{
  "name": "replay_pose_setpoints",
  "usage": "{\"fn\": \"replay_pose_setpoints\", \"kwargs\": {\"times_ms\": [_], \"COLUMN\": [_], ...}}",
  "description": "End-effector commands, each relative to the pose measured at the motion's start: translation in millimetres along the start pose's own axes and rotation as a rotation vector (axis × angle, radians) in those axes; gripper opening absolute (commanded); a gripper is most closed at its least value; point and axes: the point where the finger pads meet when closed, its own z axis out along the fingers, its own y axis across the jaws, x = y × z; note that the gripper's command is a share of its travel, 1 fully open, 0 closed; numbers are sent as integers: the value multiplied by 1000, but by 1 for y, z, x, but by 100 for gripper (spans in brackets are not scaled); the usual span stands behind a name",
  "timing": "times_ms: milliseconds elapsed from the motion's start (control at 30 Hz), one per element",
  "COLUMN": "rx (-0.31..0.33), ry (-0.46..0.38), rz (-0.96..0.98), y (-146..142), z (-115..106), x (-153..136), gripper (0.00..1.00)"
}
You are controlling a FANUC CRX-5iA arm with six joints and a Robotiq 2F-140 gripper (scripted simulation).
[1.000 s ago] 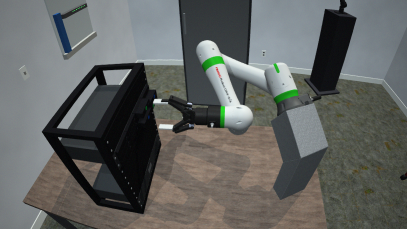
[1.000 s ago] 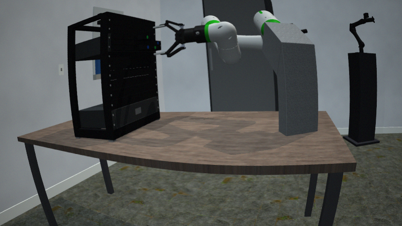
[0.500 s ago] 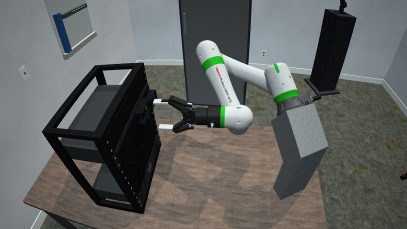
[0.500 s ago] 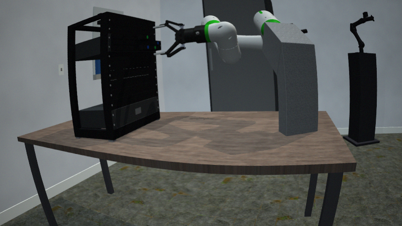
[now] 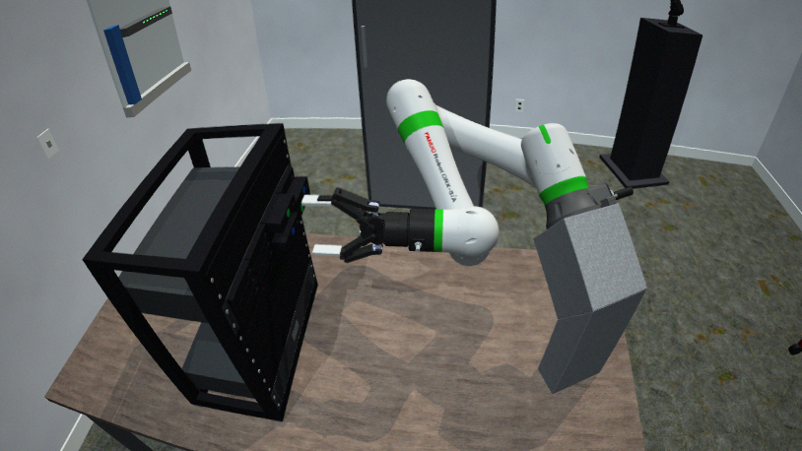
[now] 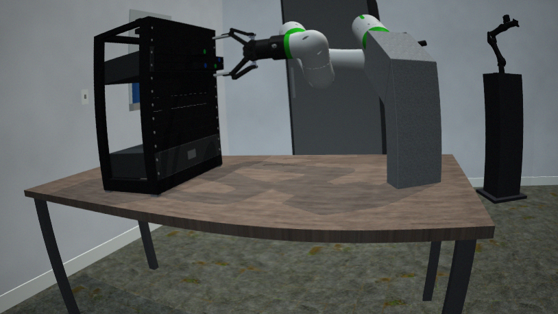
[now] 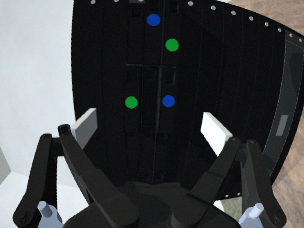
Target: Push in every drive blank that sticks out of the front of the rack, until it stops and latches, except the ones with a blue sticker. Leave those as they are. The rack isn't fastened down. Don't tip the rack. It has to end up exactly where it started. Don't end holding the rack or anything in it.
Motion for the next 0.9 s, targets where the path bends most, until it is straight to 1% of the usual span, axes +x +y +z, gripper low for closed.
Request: {"fn": "replay_pose_setpoints", "kwargs": {"times_ms": [0, 600, 733, 867], "rx": [0, 0, 0, 0], "ry": [0, 0, 0, 0], "rz": [0, 0, 0, 0], "y": [0, 0, 2, 5], "z": [0, 0, 0, 1], "x": [0, 1, 11, 31], "gripper": [100, 100, 100, 100]}}
